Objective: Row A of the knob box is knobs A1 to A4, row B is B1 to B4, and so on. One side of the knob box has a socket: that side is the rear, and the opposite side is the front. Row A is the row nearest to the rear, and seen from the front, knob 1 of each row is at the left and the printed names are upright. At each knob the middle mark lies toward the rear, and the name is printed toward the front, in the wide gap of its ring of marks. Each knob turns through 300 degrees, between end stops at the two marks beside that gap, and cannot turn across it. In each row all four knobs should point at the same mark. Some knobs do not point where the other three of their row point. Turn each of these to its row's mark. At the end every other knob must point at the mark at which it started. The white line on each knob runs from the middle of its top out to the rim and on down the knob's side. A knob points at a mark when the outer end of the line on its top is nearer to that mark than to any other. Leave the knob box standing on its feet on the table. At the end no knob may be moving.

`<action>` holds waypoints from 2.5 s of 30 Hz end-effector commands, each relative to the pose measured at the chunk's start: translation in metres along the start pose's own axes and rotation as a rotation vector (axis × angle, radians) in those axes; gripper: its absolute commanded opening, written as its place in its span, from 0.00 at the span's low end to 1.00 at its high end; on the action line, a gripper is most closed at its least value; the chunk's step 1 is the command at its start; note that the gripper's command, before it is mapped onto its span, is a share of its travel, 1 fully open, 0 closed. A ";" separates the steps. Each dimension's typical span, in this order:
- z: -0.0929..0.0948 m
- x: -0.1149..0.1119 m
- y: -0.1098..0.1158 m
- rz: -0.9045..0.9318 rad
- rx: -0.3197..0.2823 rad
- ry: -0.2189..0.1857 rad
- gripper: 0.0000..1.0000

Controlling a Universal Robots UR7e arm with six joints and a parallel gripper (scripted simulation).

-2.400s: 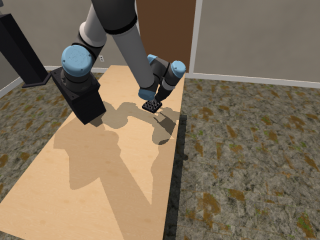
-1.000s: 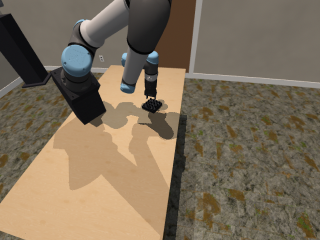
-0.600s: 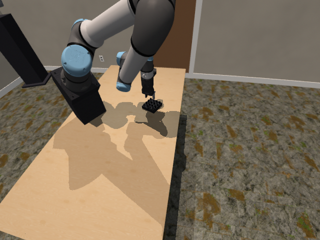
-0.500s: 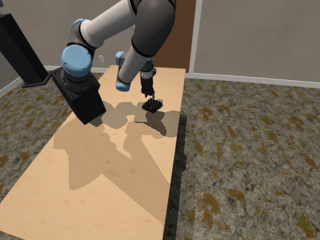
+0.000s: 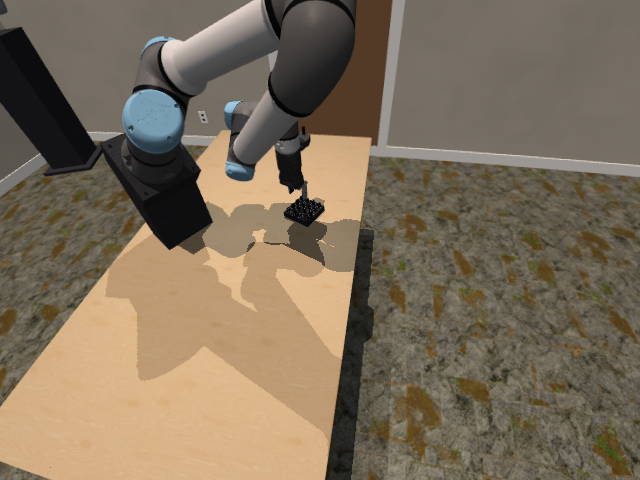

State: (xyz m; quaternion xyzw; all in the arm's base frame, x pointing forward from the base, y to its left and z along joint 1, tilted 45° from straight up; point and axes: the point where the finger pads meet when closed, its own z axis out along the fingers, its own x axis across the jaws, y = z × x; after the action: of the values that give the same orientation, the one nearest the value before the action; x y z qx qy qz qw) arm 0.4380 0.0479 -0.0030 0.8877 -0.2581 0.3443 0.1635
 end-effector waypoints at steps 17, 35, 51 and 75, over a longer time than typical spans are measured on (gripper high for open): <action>-0.004 -0.001 0.002 0.056 0.002 0.019 1.00; -0.004 -0.001 0.002 0.056 0.002 0.020 1.00; -0.004 -0.001 0.002 0.056 0.002 0.020 1.00; -0.004 -0.001 0.002 0.056 0.002 0.020 1.00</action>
State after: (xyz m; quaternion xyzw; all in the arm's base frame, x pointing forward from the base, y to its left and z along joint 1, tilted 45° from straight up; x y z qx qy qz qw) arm 0.4341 0.0480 -0.0007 0.8770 -0.2810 0.3573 0.1557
